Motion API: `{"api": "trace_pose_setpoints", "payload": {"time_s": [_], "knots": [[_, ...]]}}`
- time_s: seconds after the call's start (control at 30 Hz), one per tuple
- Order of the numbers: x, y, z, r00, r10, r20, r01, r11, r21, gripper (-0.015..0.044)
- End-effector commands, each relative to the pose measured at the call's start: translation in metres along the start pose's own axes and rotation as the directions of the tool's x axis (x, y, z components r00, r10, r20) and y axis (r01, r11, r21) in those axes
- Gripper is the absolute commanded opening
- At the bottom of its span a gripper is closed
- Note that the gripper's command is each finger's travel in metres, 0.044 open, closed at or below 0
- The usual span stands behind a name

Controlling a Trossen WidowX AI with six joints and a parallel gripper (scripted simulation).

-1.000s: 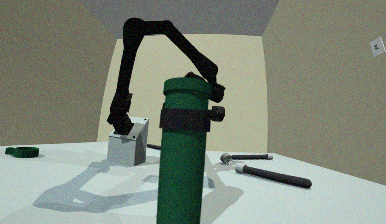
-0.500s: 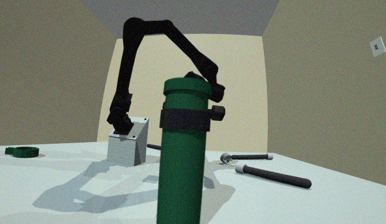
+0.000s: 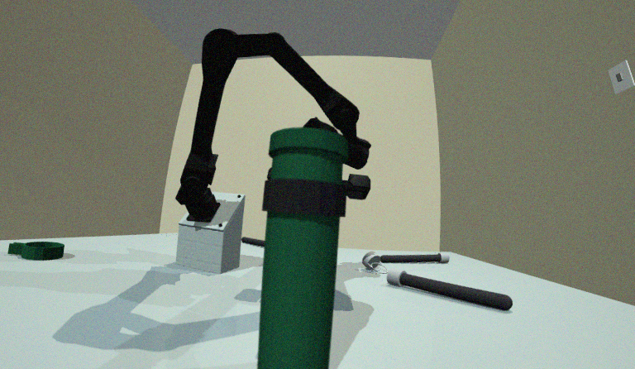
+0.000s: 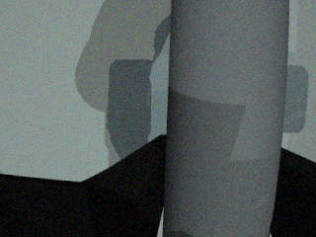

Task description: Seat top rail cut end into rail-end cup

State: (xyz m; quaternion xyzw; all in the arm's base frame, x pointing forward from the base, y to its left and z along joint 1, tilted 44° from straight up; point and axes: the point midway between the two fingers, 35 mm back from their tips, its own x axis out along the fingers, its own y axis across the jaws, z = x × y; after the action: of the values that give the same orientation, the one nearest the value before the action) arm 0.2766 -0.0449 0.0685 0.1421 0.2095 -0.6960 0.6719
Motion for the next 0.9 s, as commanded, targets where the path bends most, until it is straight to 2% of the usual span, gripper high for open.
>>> {"api": "trace_pose_setpoints", "payload": {"time_s": [0.0,0.87], "knots": [[0.0,0.001,0.004,1.0,0.005,0.004,-0.005,1.0,0.0,0.0],[0.0,0.003,0.02,1.0,0.005,0.004,-0.005,1.0,0.0,0.0]]}}
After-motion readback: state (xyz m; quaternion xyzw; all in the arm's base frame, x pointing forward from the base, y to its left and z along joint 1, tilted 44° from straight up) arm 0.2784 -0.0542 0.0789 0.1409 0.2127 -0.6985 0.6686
